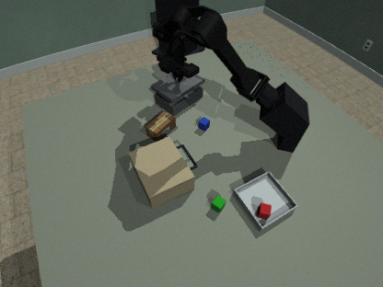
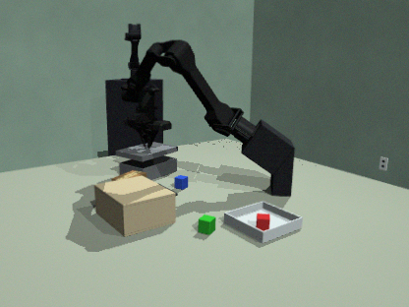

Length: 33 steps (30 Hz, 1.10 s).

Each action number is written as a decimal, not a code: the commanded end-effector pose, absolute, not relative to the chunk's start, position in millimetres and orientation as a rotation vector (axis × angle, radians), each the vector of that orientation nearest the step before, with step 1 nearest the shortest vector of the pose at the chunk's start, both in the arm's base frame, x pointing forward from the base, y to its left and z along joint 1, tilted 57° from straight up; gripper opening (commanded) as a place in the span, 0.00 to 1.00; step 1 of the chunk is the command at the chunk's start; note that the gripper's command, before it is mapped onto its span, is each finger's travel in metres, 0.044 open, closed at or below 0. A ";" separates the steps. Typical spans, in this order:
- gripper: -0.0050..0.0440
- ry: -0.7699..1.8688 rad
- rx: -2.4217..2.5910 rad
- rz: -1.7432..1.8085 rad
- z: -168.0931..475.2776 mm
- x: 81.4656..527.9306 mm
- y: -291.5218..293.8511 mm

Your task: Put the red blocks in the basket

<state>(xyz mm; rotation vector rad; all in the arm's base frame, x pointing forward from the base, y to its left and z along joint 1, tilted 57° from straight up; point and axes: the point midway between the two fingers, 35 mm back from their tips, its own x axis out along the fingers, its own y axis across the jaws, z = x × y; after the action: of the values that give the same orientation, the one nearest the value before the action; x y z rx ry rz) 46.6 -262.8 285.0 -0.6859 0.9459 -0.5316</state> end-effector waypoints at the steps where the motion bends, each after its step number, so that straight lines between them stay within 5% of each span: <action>1: 0.10 0.947 -0.681 -0.534 282.3 47.6 -264.9; 33: 0.10 0.943 -0.670 -0.539 266.1 59.6 -280.1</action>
<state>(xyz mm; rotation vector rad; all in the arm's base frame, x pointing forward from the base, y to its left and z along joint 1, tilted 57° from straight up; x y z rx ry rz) 59.7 -279.5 266.8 -0.6732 0.9423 -0.5365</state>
